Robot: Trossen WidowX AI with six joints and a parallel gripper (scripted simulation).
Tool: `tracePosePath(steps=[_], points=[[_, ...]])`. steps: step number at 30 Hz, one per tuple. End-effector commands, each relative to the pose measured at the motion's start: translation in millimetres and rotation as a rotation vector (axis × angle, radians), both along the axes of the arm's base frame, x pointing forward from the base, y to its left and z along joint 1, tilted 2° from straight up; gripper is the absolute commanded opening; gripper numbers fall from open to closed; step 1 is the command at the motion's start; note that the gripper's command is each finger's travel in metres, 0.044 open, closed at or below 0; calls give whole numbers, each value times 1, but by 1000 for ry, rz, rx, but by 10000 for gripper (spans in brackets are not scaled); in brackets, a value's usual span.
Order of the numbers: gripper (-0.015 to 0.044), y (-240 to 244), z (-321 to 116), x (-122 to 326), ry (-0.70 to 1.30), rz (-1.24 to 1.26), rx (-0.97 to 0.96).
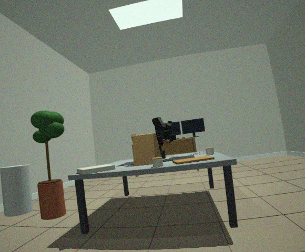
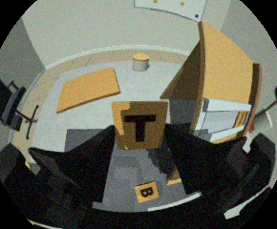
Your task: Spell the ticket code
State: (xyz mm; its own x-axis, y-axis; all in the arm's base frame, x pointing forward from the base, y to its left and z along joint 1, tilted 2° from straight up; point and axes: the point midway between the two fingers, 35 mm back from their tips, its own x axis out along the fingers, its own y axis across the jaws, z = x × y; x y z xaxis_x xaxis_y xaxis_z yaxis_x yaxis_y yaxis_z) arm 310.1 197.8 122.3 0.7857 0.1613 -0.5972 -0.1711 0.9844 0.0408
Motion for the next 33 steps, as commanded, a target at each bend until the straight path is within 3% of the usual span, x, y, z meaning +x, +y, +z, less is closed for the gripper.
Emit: tracePosePath(steps=[1, 33], points=[[0, -2, 2, 0, -3, 4, 3], [0, -18, 2, 3, -4, 4, 2]])
